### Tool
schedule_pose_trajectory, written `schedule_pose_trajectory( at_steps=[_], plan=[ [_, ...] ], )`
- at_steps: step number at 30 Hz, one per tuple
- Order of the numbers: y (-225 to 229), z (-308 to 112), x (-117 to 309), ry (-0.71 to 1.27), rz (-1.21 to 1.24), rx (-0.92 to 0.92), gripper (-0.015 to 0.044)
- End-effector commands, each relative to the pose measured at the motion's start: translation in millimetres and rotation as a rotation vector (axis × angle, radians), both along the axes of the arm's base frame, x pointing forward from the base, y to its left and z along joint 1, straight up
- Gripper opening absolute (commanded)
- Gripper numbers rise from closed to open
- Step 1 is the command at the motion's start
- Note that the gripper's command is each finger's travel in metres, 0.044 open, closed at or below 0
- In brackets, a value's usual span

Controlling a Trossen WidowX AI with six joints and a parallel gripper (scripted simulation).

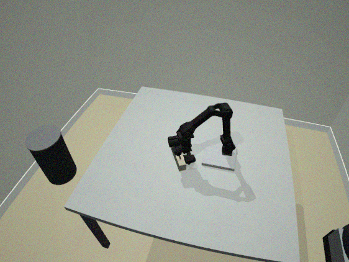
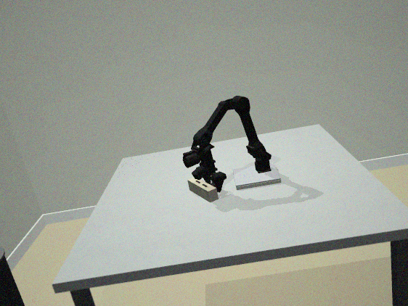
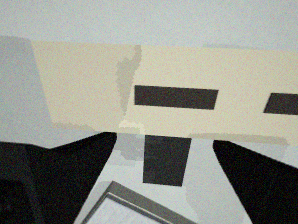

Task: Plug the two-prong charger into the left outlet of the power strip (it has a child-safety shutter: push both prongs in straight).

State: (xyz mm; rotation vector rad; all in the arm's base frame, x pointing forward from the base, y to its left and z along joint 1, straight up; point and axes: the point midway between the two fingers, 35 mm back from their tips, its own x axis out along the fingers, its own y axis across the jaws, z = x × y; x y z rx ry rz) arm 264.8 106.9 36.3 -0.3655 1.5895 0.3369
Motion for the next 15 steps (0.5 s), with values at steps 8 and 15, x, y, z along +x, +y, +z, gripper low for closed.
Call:
schedule_pose_trajectory(
  at_steps=[8,15],
  plan=[
    [-2.7,-2.9,-6.5,0.003,0.002,0.002,0.0440],
    [-3.6,-3.0,-8.3,-0.002,0.002,0.004,0.0440]
  ],
)
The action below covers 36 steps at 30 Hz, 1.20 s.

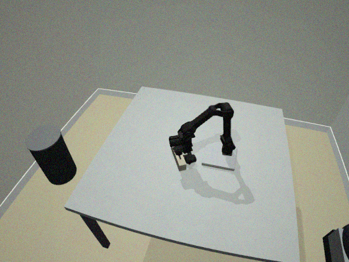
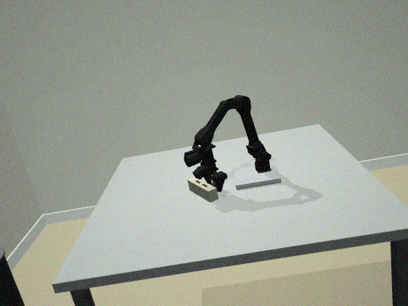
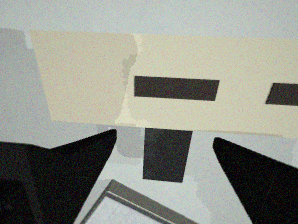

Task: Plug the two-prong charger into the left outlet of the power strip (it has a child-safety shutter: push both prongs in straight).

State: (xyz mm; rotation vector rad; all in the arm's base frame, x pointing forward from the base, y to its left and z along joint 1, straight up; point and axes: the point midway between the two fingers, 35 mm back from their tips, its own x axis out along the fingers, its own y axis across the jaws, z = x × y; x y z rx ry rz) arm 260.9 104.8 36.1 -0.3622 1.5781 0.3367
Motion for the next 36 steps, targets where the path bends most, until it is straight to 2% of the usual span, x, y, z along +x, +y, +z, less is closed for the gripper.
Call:
schedule_pose_trajectory(
  at_steps=[1,19,36],
  plan=[
    [-1.7,-2.8,-4.7,0.008,0.003,0.000,0.0440],
    [-2.3,-2.8,-5.9,0.006,0.003,0.001,0.0440],
    [-11.4,-1.7,-23.9,0.008,0.003,0.000,0.0440]
  ],
)
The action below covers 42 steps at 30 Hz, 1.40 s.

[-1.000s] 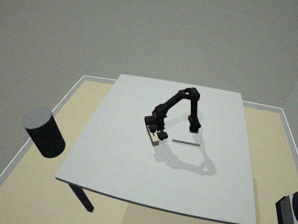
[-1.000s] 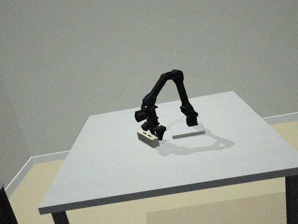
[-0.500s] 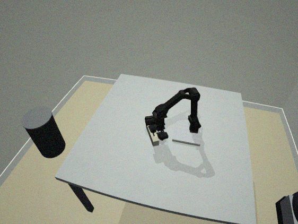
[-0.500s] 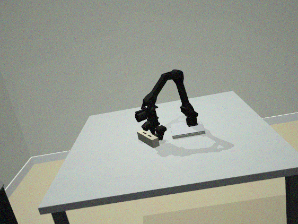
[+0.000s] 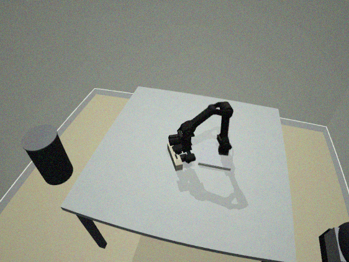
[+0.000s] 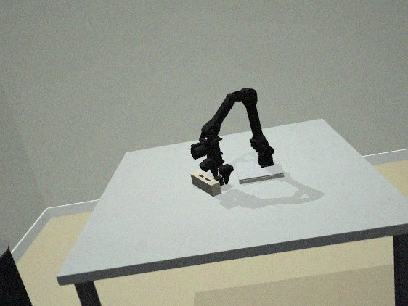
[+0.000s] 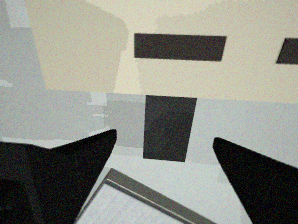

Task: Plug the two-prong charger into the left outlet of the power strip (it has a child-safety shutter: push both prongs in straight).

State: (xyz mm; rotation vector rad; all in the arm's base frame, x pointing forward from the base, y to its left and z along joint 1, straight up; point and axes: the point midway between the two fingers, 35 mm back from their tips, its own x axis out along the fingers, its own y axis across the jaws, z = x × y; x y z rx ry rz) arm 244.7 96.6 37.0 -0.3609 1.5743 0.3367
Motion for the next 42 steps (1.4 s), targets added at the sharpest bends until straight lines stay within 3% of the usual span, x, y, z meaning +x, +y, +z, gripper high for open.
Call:
schedule_pose_trajectory(
  at_steps=[1,34,42],
  plan=[
    [-3.7,-2.5,-8.8,0.012,0.004,-0.001,0.0440],
    [-19.5,-4.2,-41.6,0.015,0.004,-0.003,0.0440],
    [-12.2,41.7,-26.3,-0.333,-0.117,0.097,0.0440]
  ],
)
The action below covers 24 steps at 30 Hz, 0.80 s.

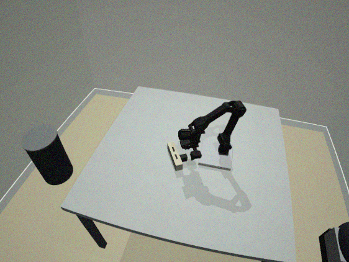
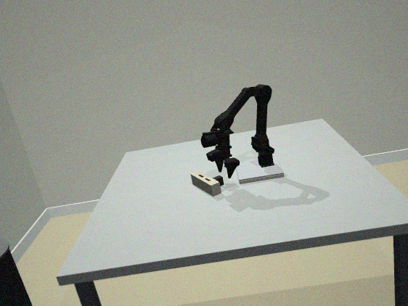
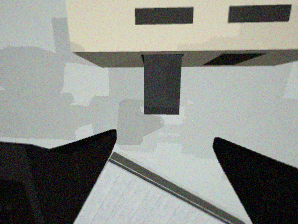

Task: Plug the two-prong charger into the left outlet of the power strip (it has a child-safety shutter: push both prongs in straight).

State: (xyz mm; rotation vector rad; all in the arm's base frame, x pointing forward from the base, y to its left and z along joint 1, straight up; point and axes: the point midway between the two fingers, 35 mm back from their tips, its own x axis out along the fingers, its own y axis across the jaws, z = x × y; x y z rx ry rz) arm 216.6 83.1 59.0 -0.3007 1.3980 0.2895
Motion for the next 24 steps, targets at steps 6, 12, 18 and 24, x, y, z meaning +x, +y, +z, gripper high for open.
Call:
schedule_pose_trajectory(
  at_steps=[6,12,18,24],
  plan=[
    [3.5,51.5,3.9,-0.376,-0.145,0.159,0.0440],
    [3.5,51.5,3.9,-0.376,-0.145,0.159,0.0440],
    [3.5,51.5,3.9,-0.376,-0.145,0.159,0.0440],
    [3.5,51.5,3.9,-0.376,-0.145,0.159,0.0440]
  ],
)
